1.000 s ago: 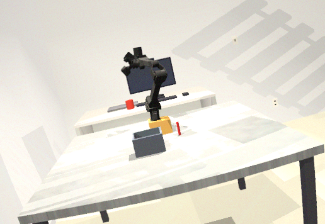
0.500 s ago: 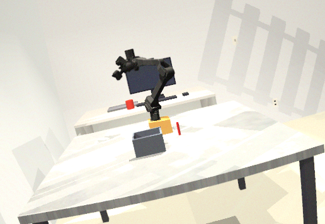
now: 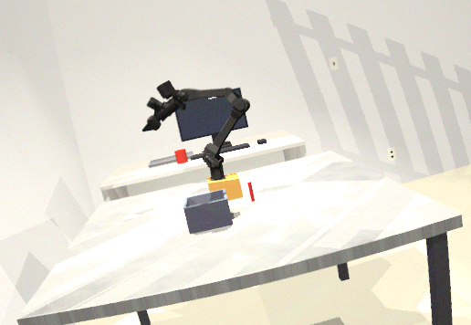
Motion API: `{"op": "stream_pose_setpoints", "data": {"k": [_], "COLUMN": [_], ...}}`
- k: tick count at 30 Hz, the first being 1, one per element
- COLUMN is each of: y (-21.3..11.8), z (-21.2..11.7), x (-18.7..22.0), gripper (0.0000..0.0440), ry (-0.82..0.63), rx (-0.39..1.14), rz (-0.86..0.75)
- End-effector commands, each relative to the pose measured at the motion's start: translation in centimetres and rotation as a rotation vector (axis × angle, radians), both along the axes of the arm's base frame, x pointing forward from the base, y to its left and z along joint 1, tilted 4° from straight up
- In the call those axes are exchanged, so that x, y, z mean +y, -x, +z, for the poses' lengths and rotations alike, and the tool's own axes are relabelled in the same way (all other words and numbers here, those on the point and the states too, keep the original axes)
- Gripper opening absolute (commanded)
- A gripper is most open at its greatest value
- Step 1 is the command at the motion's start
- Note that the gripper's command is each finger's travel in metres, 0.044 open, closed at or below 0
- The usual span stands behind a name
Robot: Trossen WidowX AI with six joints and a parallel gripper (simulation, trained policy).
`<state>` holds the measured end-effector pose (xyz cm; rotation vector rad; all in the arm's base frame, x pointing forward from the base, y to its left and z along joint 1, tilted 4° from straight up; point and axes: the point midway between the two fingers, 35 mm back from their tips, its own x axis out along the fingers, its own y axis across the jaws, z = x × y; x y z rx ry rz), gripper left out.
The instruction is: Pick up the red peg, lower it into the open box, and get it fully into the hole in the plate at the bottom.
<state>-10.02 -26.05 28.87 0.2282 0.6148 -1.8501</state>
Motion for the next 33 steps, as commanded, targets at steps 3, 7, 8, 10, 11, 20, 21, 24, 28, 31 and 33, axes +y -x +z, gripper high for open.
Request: {"op": "stream_pose_setpoints", "data": {"k": [3, 7, 8, 10, 11, 20, 21, 24, 28, 31, 33], "y": [-5.0, -8.4, -9.3, -10.9, -11.8, -18.8, -19.5, -21.5, -24.0, -25.6, -26.6], "z": [-1.5, -2.5, -2.7, -3.2, -3.4, -5.0, -5.1, -5.5, -6.0, -6.4, -6.7], "x": [-0.8, -0.8, -0.7, -0.5, -0.3, 2.3, 2.7, 4.1, 6.1, 7.8, 9.0], "gripper": [0.044, 0.044, 0.044, 0.044, 0.044, 0.044, 0.044, 0.044, 0.044, 0.044, 0.044], "ry": [-0.077, -0.135, -0.149, -0.179, -0.193, -0.32, -0.334, -0.373, -0.425, -0.462, -0.487], "rx": [-0.074, -0.113, -0.121, -0.136, -0.143, -0.186, -0.189, -0.197, -0.204, -0.207, -0.208], "rz": [0.117, 0.197, 0.216, 0.255, 0.274, 0.438, 0.455, 0.504, 0.567, 0.61, 0.637]}}
